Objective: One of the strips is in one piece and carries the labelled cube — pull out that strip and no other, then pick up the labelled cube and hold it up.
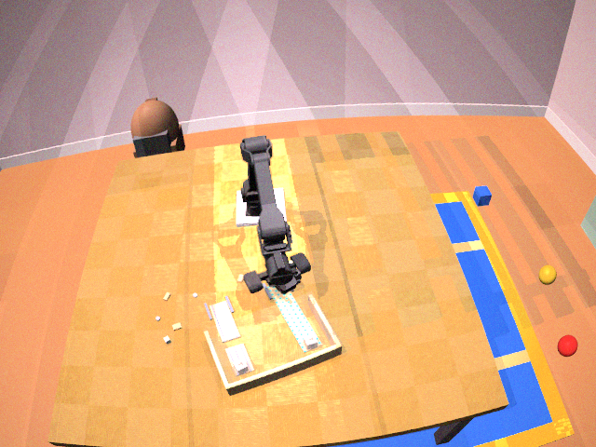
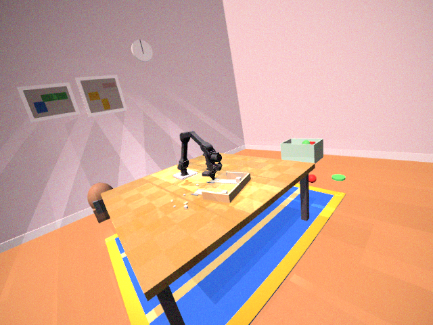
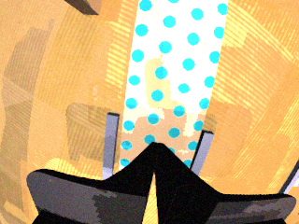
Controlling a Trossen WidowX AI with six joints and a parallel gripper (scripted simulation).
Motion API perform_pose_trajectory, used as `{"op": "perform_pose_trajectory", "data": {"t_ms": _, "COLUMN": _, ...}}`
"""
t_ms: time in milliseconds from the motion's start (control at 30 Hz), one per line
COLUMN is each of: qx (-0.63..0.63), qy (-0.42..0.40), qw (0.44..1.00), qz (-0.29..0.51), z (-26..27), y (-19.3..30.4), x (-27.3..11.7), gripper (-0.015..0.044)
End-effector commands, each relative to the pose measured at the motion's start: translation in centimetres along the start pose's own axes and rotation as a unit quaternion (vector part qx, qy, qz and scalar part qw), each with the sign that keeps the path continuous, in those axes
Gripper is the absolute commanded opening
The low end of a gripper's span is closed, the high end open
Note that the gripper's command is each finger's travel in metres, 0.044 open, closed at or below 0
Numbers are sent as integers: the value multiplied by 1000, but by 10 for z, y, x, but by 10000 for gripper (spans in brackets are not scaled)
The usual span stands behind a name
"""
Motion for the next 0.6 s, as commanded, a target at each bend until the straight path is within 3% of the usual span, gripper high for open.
{"op": "perform_pose_trajectory", "data": {"t_ms": 0, "qx": 2, "qy": 3, "qw": 1000, "qz": 0, "z": -1, "y": 0, "x": 2, "gripper": 0}}
{"op": "perform_pose_trajectory", "data": {"t_ms": 567, "qx": 2, "qy": 3, "qw": 1000, "qz": 1, "z": 4, "y": 17, "x": 2, "gripper": 0}}
Point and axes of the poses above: the point midway between the two fingers, 35 mm back from their tips, its own x axis out along the fingers, its own z axis across the jaws, y = z × x, the point moved 4 cm from there along -x, back along the fingers, and after that the axes turned 11 degrees about -x, right-handed, at the moved point
